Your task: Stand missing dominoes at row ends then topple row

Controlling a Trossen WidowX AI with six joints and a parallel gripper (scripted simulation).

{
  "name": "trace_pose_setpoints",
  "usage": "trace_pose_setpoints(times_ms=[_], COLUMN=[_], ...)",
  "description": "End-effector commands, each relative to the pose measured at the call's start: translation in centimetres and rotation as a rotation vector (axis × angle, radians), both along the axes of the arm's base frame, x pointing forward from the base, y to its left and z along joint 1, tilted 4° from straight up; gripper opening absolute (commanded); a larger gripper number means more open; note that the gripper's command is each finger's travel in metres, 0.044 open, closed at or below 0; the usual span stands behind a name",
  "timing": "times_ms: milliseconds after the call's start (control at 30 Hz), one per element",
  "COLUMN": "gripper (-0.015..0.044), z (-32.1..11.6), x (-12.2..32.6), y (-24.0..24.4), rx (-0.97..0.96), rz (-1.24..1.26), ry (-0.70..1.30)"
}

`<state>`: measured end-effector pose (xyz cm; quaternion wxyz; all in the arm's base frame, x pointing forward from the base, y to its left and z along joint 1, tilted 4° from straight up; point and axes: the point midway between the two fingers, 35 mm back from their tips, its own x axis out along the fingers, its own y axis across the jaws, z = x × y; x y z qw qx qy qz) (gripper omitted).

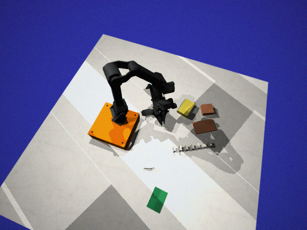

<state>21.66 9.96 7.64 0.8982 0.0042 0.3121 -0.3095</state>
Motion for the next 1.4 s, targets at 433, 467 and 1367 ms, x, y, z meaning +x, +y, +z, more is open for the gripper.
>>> trace_pose_setpoints(times_ms=[433,467,1367], gripper=[0.0022,0.0022,0.0022], z=[1.6,1.8,0.2], x=[-1.6,-1.7,-1.5], y=[2.0,2.1,2.6], rx=[-0.012,-0.008,-0.01], rz=[0.218,0.233,0.244], ry=[-0.495,-0.519,-0.536])
